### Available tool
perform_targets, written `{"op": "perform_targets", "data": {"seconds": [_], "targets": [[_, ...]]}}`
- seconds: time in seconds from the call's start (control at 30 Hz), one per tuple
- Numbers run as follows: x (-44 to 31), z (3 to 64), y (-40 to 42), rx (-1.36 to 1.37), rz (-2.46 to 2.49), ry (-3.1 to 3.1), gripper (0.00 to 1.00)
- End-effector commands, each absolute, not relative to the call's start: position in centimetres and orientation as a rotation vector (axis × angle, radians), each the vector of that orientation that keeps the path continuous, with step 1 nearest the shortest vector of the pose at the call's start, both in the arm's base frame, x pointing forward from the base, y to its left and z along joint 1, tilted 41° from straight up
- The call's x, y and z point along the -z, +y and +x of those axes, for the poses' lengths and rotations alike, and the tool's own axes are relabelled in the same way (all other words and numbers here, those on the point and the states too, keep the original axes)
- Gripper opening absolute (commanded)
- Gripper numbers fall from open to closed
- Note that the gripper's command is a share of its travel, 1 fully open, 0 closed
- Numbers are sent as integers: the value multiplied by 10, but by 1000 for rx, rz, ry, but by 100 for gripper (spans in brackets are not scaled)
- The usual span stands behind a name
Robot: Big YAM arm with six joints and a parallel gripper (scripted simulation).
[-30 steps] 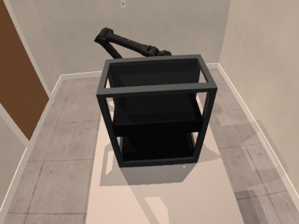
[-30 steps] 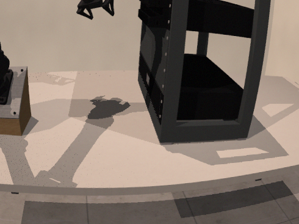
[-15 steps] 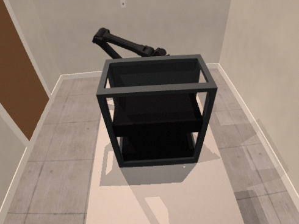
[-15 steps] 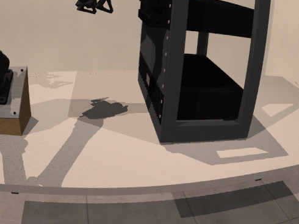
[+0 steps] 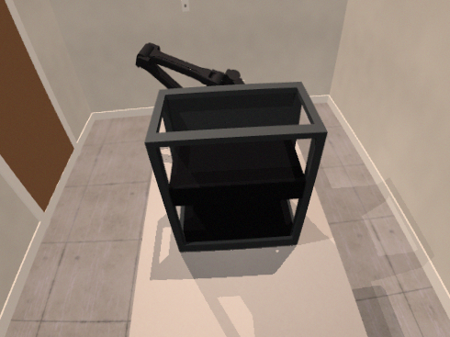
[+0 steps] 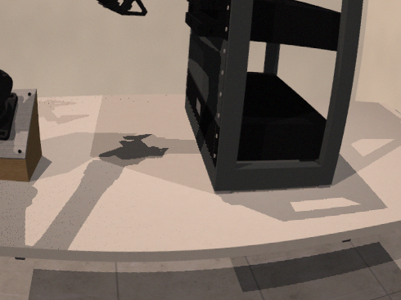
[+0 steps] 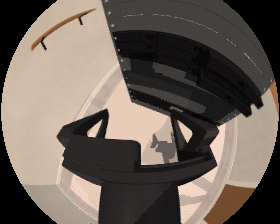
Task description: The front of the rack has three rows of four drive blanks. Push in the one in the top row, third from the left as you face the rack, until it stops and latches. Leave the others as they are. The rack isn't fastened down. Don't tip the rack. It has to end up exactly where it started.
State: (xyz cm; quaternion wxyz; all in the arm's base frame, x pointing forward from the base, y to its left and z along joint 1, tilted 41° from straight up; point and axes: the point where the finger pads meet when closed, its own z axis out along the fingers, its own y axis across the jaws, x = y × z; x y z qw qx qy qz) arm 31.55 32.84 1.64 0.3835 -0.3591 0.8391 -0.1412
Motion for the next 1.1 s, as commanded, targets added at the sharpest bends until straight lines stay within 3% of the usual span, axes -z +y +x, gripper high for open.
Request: {"op": "perform_targets", "data": {"seconds": [0.0, 1.07], "targets": [[-30, 313, 341, 276, -803, 2113, 100], [-101, 292, 292, -164, -88, 1901, 100]]}}
